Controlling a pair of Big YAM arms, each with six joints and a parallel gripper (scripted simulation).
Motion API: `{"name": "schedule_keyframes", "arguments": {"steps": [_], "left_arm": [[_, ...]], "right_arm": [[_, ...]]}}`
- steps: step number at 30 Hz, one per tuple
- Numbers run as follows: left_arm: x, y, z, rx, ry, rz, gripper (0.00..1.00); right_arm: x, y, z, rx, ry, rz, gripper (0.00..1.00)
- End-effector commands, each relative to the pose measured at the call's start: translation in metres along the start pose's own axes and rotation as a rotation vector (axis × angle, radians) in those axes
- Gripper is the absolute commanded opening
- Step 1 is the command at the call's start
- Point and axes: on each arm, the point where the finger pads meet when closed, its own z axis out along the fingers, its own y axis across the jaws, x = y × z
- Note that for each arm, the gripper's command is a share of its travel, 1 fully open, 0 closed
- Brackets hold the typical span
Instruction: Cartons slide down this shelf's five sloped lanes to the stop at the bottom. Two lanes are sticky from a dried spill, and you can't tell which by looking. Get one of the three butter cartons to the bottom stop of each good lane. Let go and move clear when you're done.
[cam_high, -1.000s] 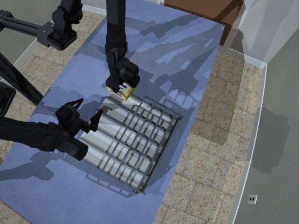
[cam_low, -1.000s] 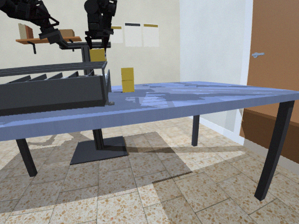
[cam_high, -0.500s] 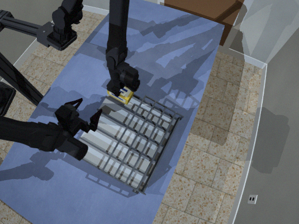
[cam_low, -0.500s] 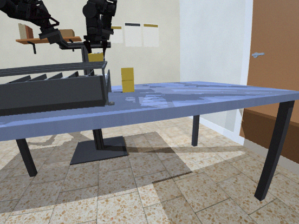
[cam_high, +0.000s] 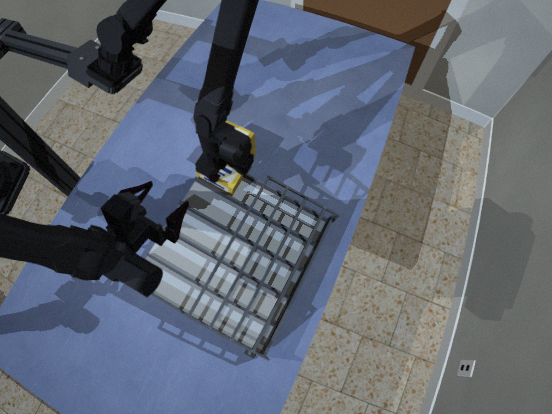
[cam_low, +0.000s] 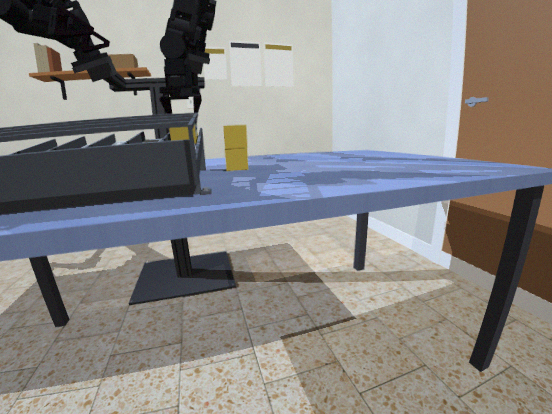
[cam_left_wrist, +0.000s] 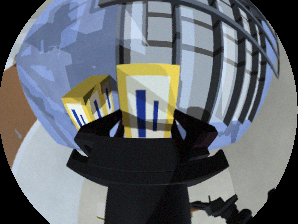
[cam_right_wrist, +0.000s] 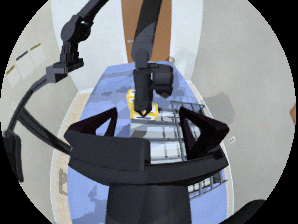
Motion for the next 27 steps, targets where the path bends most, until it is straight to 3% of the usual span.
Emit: {"name": "schedule_keyframes", "arguments": {"steps": [1,6,11,13,17,18,19,26,27], "left_arm": [[-0.035,0.004,-0.011,0.004,-0.054,0.005,0.59],[-0.017,0.005,0.011,0.003,-0.03,0.005,0.59],[-0.015,0.002,0.005,0.001,-0.036,0.005,0.59],[-0.019,-0.002,0.002,0.005,-0.048,0.007,0.78],[-0.015,-0.005,-0.002,0.004,-0.04,0.007,0.78],[-0.015,-0.004,-0.006,0.005,-0.04,0.007,0.89],[-0.014,-0.003,-0.009,0.004,-0.04,0.007,0.91],[-0.005,-0.002,-0.028,0.004,-0.026,0.011,0.91],[-0.006,-0.002,-0.03,0.004,-0.026,0.011,1.0]], "right_arm": [[-0.004,-0.009,-0.001,0.006,-0.005,-0.023,1.0],[-0.004,-0.009,-0.001,0.006,-0.005,-0.023,1.0],[-0.004,-0.009,-0.001,0.006,-0.005,-0.023,1.0],[-0.004,-0.009,-0.001,0.006,-0.005,-0.023,1.0],[-0.004,-0.009,-0.001,0.006,-0.005,-0.023,1.0],[-0.004,-0.009,-0.001,0.006,-0.005,-0.023,1.0],[-0.004,-0.009,-0.001,0.006,-0.005,-0.023,1.0],[-0.004,-0.009,-0.001,0.006,-0.005,-0.023,1.0],[-0.004,-0.009,-0.001,0.006,-0.005,-0.023,1.0]]}}
